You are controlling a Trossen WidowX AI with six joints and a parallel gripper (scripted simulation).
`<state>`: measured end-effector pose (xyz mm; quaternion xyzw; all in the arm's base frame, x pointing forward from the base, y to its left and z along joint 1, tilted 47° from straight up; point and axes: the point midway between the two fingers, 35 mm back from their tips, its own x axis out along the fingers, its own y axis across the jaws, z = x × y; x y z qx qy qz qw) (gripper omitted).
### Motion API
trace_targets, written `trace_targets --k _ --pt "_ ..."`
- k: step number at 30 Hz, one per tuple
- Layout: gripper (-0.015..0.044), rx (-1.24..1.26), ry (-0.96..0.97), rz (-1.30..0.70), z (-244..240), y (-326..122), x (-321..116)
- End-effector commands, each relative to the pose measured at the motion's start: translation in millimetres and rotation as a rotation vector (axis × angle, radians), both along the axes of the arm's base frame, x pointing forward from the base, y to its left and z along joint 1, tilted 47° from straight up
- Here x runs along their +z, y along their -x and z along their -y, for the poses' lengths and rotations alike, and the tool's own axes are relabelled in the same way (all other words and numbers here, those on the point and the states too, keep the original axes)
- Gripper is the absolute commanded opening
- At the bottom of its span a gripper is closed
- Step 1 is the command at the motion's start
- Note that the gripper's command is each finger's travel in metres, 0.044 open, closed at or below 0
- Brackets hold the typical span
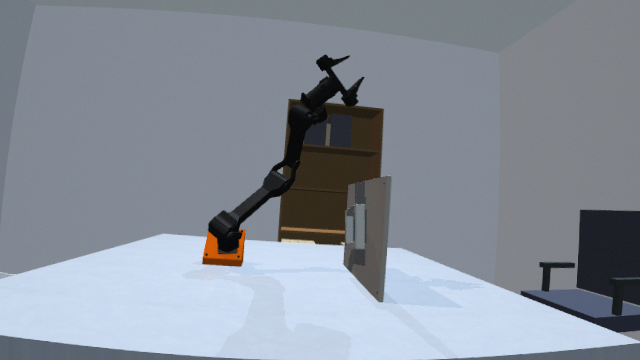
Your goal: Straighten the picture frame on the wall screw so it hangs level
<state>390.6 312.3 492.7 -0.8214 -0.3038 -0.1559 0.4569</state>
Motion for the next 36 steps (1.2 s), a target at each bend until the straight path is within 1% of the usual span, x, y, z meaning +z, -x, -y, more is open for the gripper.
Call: trace_targets --k 1,5,6,10,13,20,25,30,32,36 --pt "0.0374 0.000 0.000 0.004 0 1 1" --pt "0.0269 0.006 -0.003 0.075 -5 28 21" --pt "0.0260 0.027 -0.011 0.094 -9 40 26" --pt "0.0260 0.142 -0.056 0.160 -24 90 45" --pt "0.0260 0.144 -0.073 0.216 -22 119 60" --pt "0.0260 0.396 -0.214 0.353 -19 232 95" --pt "0.0260 0.340 -0.245 0.408 11 249 112" --pt "0.0260 0.447 -0.322 0.459 26 291 121" --pt "0.0260 0.512 -0.376 0.490 40 317 127" --pt "0.0260 0.663 -0.522 0.559 84 370 136"
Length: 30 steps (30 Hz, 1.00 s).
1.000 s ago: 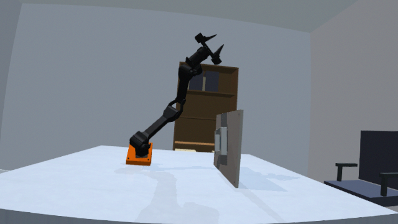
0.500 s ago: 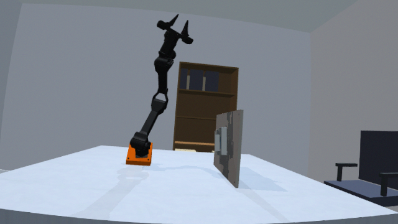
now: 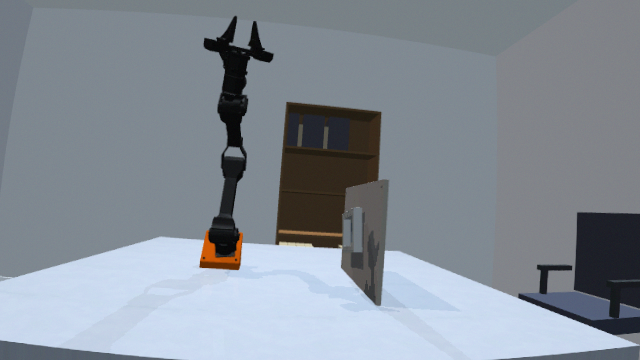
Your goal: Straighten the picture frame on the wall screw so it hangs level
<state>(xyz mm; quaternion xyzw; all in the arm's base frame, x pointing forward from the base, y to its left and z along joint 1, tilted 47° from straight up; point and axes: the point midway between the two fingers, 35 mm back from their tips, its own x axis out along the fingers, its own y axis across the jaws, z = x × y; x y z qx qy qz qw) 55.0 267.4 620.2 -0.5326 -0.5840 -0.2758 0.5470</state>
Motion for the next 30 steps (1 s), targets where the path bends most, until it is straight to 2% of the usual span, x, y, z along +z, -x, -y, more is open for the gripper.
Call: trace_targets --k 1,8,14,22,26,30 --pt "0.0260 0.149 -0.132 0.061 52 46 10" --pt "0.0260 0.467 -0.397 0.134 160 97 6" --pt "0.0260 0.731 -0.666 0.141 258 90 -17" --pt "0.0260 1.007 -1.055 0.037 350 13 -79" --pt "0.0260 1.099 -1.244 -0.068 367 -39 -121" --pt "0.0260 1.157 -1.417 -0.208 364 -91 -169"
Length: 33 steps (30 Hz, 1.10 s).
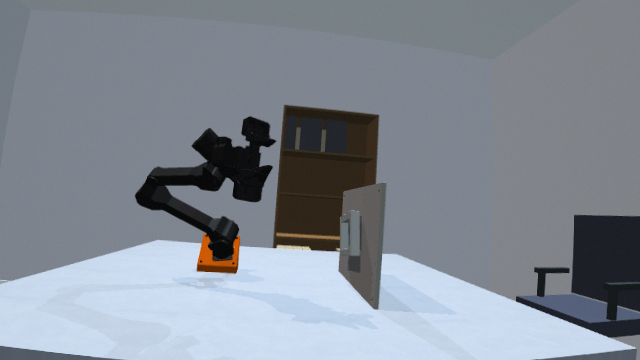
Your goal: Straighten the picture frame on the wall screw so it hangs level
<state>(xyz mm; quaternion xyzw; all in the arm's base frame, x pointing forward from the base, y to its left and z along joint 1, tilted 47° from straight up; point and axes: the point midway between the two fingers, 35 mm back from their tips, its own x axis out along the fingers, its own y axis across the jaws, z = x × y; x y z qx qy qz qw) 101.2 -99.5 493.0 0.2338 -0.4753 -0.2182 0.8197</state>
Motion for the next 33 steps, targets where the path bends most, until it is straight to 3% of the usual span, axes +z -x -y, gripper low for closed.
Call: trace_targets --k 1,9,17,33 --pt "0.0260 0.149 -0.099 -0.154 -7 -56 -54" --pt "0.0260 0.400 -0.170 -0.469 -66 -125 -160" --pt "0.0260 0.580 -0.095 -0.766 -138 -136 -259" --pt "0.0260 0.583 -0.091 -0.773 -139 -136 -262"
